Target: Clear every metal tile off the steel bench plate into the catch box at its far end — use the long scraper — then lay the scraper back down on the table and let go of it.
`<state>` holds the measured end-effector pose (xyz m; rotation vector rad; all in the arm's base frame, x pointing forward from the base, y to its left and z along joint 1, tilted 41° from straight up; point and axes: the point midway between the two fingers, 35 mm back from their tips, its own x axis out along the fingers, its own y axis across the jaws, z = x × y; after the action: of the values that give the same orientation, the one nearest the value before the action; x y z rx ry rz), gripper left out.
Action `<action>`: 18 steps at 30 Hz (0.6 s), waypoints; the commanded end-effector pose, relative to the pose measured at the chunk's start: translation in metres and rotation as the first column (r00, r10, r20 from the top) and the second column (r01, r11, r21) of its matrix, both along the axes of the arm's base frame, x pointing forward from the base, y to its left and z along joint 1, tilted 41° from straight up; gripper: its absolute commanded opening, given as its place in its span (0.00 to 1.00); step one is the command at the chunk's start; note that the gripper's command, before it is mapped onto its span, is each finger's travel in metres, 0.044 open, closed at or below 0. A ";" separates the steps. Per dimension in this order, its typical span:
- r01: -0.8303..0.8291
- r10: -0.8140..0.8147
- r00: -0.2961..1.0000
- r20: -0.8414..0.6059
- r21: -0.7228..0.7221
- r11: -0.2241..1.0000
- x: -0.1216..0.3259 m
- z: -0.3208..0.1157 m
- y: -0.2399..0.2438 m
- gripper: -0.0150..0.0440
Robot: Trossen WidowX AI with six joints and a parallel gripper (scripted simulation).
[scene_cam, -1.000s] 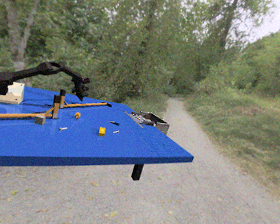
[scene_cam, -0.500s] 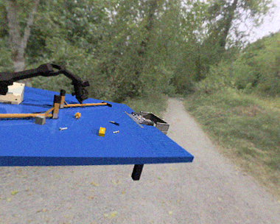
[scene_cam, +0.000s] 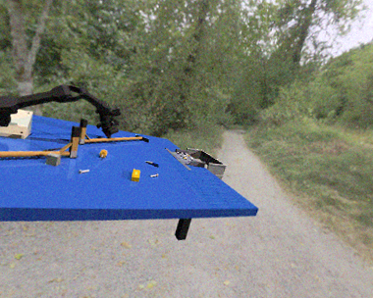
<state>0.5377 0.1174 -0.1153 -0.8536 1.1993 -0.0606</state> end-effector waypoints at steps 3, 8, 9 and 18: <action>-0.004 0.004 1.000 0.005 0.003 1.000 0.006 0.005 -0.002 0.25; -0.003 0.003 1.000 0.008 0.003 1.000 0.009 0.007 -0.005 0.25; -0.003 0.003 1.000 0.008 0.003 1.000 0.009 0.007 -0.005 0.25; -0.003 0.002 1.000 0.013 0.003 1.000 0.015 0.012 -0.010 0.25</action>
<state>0.5492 0.1075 -0.1063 -0.8522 1.1913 -0.0675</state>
